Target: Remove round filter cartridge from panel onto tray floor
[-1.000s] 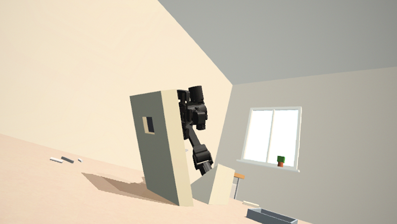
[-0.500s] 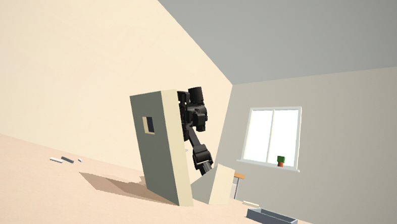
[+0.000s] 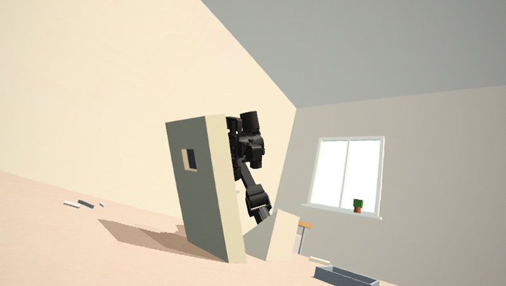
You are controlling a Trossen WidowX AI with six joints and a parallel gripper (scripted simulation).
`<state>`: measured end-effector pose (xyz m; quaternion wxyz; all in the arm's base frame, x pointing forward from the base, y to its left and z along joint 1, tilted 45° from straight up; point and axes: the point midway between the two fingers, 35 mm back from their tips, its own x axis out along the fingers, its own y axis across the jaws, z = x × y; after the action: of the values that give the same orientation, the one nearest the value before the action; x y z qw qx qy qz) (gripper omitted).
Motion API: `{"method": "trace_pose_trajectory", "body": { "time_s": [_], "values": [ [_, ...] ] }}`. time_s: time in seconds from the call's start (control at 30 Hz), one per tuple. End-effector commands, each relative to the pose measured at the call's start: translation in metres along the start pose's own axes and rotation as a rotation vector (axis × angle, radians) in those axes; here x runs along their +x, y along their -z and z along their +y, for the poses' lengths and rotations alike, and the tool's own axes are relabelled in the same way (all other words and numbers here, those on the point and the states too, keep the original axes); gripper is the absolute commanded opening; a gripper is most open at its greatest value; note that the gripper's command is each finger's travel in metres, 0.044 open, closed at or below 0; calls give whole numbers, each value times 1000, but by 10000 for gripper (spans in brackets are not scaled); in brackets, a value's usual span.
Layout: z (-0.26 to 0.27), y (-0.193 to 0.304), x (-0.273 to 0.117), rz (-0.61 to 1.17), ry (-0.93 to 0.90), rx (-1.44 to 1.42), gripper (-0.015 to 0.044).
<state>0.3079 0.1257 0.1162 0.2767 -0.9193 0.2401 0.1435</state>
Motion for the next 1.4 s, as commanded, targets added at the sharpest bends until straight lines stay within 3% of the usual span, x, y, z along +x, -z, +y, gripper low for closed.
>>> {"method": "trace_pose_trajectory", "body": {
  "time_s": [0.0,1.37],
  "values": [
    [-1,0,0,-3,0,-5,118],
    [-1,0,3,-3,0,-5,118]
  ]
}}
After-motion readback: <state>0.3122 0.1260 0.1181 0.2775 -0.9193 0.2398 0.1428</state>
